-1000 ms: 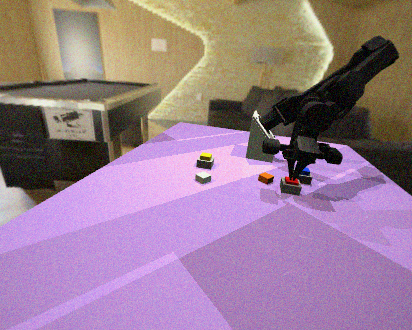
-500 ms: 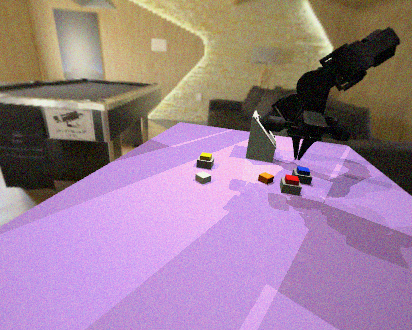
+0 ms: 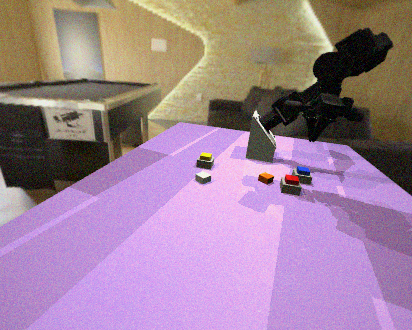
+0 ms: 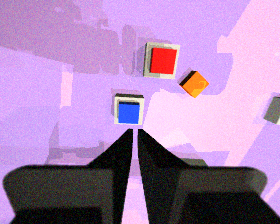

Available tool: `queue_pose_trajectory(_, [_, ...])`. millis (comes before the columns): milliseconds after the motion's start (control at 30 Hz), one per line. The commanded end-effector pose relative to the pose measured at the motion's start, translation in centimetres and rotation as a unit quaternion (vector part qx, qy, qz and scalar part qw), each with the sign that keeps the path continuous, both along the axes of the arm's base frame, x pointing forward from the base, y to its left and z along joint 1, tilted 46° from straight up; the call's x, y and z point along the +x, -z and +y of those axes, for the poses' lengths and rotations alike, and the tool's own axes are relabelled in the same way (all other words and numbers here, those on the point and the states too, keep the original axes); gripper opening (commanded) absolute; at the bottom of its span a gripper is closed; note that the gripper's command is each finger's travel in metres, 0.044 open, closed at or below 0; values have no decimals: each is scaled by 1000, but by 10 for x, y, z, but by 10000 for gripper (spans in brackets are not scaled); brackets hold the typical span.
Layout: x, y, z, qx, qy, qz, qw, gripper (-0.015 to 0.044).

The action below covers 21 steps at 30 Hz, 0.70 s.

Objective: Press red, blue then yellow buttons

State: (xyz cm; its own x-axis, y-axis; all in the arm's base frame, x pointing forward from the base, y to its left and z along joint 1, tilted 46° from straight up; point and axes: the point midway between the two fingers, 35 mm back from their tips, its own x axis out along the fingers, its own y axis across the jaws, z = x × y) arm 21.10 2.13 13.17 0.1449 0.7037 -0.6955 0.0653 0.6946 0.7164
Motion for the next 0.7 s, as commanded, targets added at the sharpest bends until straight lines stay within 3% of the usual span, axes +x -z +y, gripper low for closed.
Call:
queue_pose_trajectory(0, [-18, -1, 10, 3, 1, 6, 1000, 20])
queue_pose_trajectory(133, [-17, 1, 11, 3, 1, 7, 1000, 20])
queue_pose_trajectory(333, [-9, 40, 52, 4, 1, 5, 1000, 20])
queue_pose_trajectory(667, [-8, 46, 58, 4, 1, 5, 1000, 20])
